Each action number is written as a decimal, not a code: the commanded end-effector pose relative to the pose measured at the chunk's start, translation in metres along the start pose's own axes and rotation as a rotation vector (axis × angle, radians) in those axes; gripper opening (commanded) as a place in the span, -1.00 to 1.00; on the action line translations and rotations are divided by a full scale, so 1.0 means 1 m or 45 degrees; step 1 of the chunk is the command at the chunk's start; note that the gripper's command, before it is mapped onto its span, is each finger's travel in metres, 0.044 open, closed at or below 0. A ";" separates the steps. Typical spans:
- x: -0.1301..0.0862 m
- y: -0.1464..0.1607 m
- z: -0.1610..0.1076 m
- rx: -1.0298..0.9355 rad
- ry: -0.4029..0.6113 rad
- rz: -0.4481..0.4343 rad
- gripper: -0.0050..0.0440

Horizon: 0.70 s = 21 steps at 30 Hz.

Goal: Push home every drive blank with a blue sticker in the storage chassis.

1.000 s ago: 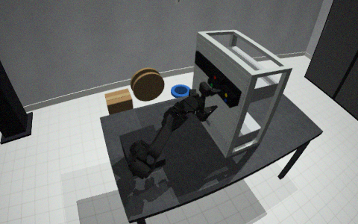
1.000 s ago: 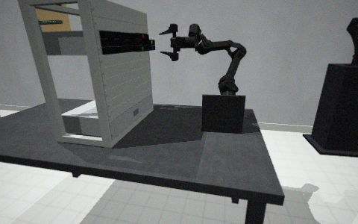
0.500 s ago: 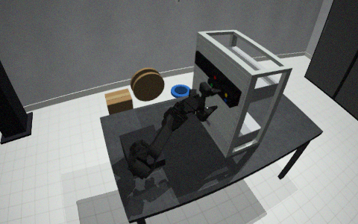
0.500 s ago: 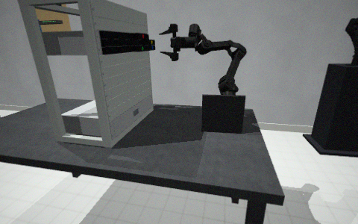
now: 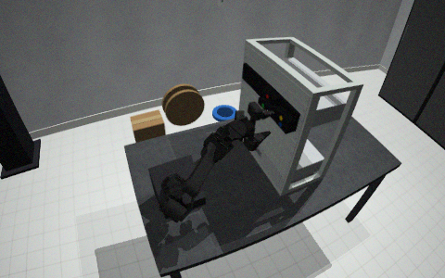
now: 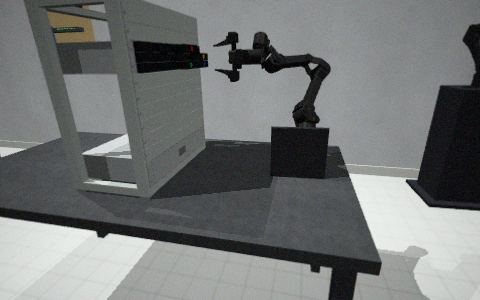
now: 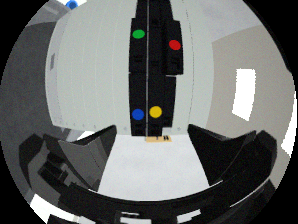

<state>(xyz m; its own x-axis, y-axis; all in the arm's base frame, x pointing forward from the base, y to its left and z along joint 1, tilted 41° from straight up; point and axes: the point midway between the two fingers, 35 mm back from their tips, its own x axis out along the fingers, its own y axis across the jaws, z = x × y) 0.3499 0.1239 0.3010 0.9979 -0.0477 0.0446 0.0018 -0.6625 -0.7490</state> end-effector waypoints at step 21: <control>0.000 -0.004 -0.003 0.015 0.003 -0.012 -0.80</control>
<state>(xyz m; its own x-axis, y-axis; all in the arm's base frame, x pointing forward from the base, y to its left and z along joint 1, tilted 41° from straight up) 0.3499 0.1239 0.3010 0.9979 -0.0477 0.0446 0.0018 -0.6625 -0.7491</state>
